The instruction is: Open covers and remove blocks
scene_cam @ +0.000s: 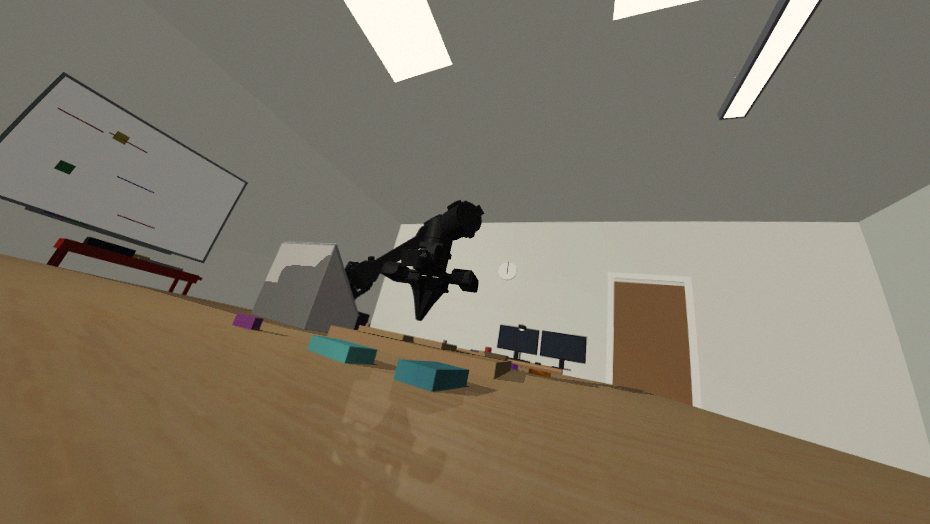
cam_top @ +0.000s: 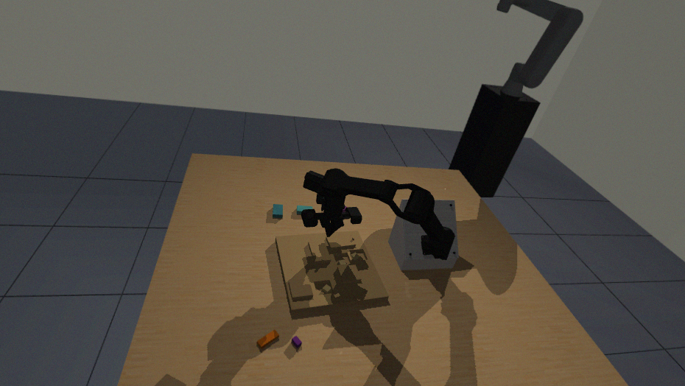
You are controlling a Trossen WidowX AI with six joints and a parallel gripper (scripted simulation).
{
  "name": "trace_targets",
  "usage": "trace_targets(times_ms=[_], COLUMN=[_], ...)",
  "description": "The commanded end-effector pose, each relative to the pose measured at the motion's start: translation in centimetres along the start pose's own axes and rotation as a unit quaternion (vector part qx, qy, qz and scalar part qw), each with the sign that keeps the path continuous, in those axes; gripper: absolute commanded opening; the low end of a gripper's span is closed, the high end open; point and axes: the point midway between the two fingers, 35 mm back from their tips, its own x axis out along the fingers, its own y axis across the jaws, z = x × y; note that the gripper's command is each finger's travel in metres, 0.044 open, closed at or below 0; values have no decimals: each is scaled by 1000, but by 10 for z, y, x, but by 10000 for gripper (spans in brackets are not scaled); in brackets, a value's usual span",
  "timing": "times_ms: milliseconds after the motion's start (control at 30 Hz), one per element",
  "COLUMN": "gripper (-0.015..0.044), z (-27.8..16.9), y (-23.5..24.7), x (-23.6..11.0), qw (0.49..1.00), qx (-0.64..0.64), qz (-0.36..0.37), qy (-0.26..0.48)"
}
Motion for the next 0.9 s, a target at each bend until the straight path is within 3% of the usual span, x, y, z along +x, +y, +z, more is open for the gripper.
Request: trace_targets(times_ms=[0,867], gripper=[0,0], z=[-1,-2], y=[-1,-2], x=[5,31], qw=[1000,1000], qx=[4,4], qz=[-1,-1], qy=[3,4])
